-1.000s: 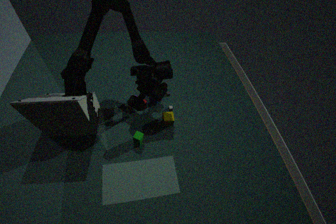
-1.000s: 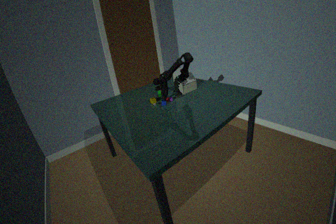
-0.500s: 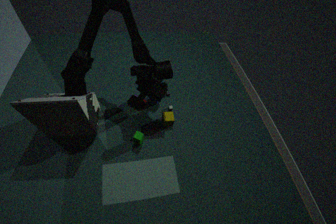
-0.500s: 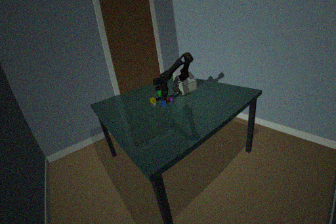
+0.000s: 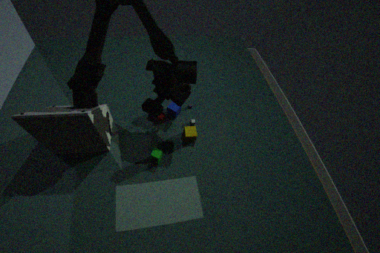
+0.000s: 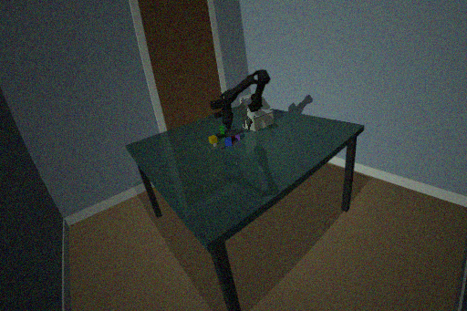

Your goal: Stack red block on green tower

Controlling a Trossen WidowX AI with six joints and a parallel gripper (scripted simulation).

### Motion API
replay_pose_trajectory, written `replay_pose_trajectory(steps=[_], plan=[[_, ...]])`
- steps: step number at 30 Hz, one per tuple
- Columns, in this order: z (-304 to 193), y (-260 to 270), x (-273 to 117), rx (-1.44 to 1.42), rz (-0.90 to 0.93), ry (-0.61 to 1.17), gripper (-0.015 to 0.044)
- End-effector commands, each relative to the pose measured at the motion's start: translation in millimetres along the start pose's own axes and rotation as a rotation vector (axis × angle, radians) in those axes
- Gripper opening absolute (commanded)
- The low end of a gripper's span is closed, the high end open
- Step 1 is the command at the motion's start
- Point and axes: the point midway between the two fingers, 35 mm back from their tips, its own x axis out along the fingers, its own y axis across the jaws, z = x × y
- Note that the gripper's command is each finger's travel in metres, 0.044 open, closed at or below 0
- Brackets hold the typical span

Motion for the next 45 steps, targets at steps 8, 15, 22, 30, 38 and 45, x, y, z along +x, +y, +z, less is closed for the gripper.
replay_pose_trajectory(steps=[8,15,22,30,38,45], plan=[[-13,-10,-1,-0.003,-0.073,0.045,0.0440],[-14,-13,32,-0.003,-0.072,0.046,0.0440],[-15,-13,41,-0.003,-0.071,0.047,0.0440],[-15,-14,53,-0.003,-0.072,0.046,0.0440],[-16,-14,66,-0.003,-0.072,0.047,0.0440],[-18,-15,77,-0.002,-0.070,0.048,0.0440]])
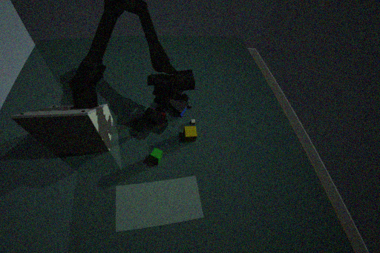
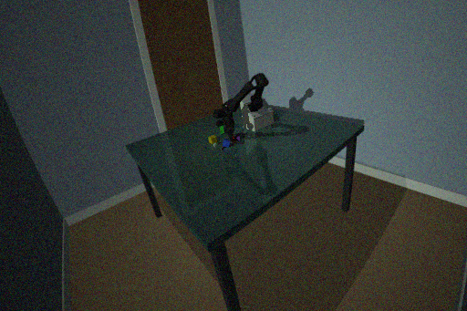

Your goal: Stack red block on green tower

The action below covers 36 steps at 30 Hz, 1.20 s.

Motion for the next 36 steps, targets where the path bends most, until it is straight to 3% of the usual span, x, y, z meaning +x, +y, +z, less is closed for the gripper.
replay_pose_trajectory(steps=[1,14,26,33,36], plan=[[-10.8,-9.7,18.7,0.005,-0.052,0.033,0.0440],[-10.9,-9.7,18.8,0.005,-0.052,0.033,0.0440],[-10.9,-9.7,18.8,0.005,-0.052,0.033,0.0125],[-10.9,-9.7,18.8,0.005,-0.052,0.033,0.0078],[-10.4,-9.4,14.4,0.004,-0.053,0.032,0.0000]])
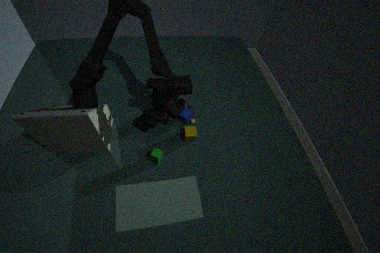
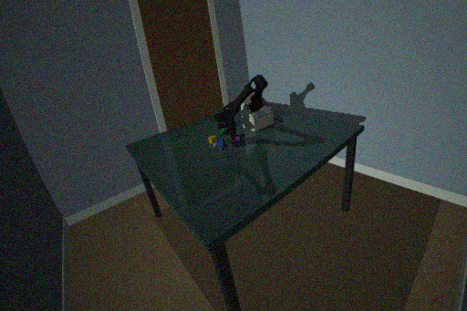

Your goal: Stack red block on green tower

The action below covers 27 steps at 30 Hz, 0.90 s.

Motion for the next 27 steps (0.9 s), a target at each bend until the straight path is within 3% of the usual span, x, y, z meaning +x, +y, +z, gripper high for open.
replay_pose_trajectory(steps=[1,27], plan=[[1,0,-6,0.001,-0.001,-0.002,0.0000],[1,0,-117,0.000,-0.004,-0.005,0.0000]])
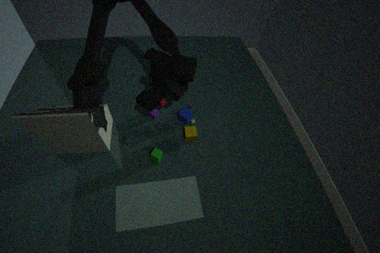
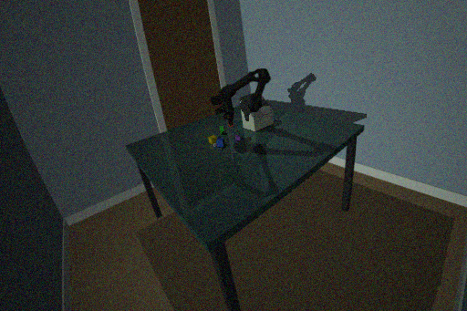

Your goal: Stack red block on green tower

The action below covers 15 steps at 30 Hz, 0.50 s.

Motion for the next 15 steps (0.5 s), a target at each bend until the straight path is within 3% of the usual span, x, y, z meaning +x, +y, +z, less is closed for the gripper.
replay_pose_trajectory(steps=[1,15], plan=[[1,1,-9,-0.009,-0.002,-0.003,0.0000],[28,-29,-13,0.002,-0.016,-0.015,0.0000]])
